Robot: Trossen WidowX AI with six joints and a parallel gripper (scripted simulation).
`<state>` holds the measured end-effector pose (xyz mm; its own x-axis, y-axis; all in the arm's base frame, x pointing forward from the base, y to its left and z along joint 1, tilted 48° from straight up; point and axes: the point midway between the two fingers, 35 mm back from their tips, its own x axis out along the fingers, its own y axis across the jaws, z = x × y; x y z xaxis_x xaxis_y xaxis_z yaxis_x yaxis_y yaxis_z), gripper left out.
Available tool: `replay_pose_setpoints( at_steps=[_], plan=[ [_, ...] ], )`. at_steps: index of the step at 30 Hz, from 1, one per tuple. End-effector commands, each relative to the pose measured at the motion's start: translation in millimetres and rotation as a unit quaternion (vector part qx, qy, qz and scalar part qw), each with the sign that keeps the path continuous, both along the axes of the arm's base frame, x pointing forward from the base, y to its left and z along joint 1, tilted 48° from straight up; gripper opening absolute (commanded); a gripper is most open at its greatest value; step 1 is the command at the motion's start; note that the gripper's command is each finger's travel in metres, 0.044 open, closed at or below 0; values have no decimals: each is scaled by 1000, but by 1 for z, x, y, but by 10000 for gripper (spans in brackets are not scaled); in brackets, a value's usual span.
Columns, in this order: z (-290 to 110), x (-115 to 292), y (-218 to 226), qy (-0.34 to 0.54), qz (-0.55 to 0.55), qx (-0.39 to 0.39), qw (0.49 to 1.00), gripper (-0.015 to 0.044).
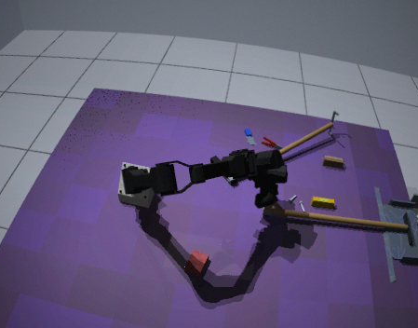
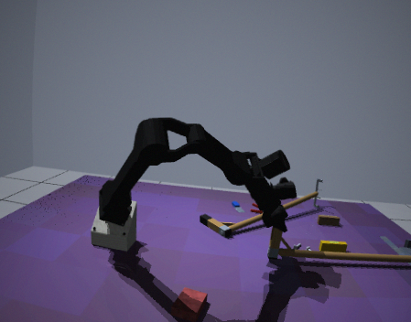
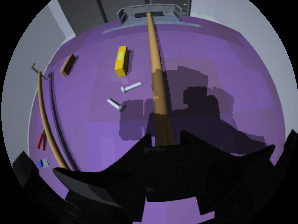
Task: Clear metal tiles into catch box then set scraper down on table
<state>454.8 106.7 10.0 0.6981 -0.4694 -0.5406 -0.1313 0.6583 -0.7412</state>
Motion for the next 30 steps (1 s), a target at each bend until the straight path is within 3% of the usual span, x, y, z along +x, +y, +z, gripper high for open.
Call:
replay_pose_setpoints(
  at_steps=[1,30],
  plan=[
    [3,-7,3,-5,2,3,1000,0],
    [5,-51,-3,-5,3,4,1000,0]
  ],
)
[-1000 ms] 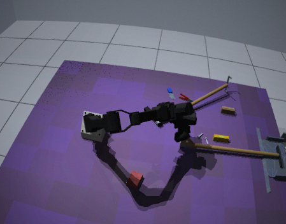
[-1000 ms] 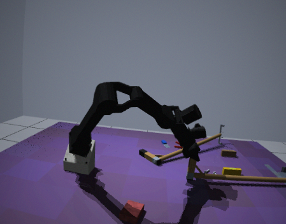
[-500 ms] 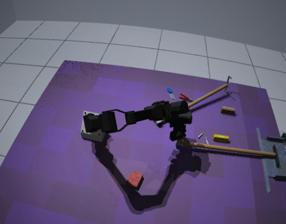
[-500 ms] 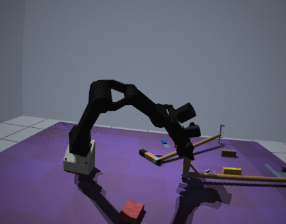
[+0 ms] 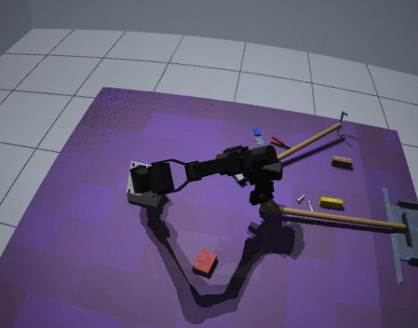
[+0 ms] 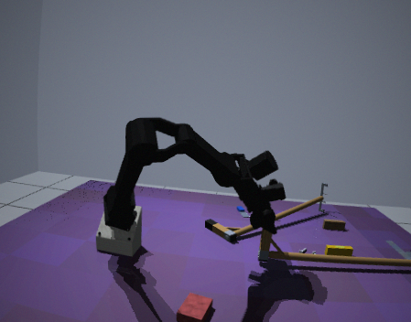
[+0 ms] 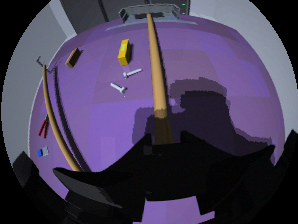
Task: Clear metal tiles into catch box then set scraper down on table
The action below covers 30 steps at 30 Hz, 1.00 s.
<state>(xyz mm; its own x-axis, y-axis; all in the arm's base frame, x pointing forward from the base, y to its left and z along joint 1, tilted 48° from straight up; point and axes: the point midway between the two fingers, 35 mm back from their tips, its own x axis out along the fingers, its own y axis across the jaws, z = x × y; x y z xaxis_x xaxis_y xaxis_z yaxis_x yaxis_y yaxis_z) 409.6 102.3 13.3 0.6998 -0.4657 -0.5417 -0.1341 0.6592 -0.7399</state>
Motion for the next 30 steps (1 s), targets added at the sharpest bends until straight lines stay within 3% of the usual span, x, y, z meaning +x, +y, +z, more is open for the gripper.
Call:
replay_pose_setpoints(
  at_steps=[1,30],
  plan=[
    [2,-7,1,-5,1,3,1000,0],
    [3,-51,-10,-5,3,2,1000,0]
  ],
)
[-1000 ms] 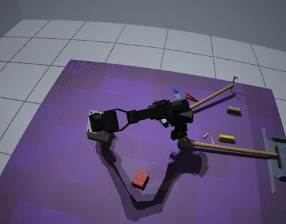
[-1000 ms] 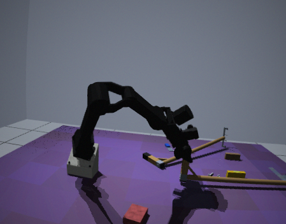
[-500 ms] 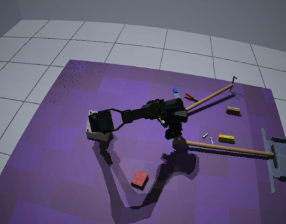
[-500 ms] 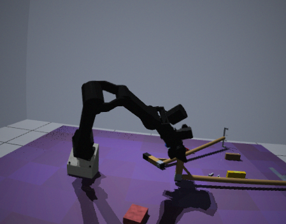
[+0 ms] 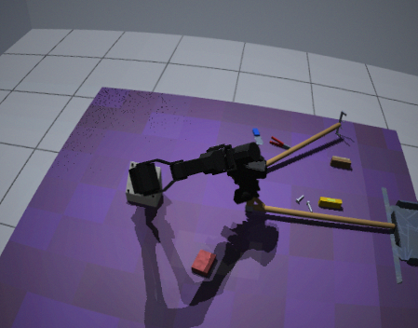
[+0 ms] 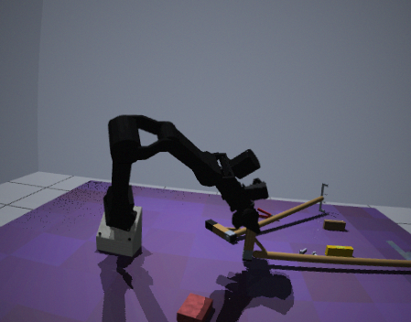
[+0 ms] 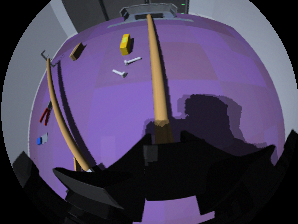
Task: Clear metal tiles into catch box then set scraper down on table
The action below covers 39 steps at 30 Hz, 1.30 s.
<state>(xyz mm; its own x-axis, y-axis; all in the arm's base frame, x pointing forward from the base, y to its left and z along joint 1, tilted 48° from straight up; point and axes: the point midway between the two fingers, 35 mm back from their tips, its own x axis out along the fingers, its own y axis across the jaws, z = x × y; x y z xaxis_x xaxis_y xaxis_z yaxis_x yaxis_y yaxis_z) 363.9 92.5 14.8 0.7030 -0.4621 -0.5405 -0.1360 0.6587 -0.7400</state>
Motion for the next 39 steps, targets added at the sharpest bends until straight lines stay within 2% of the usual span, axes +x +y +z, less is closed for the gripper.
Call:
replay_pose_setpoints(
  at_steps=[1,30,39],
  plan=[
    [1,-7,-1,-5,0,2,1000,0],
    [-1,-51,-16,-6,2,2,1000,0],
    [-1,-49,-16,-2,3,0,1000,0]
  ],
)
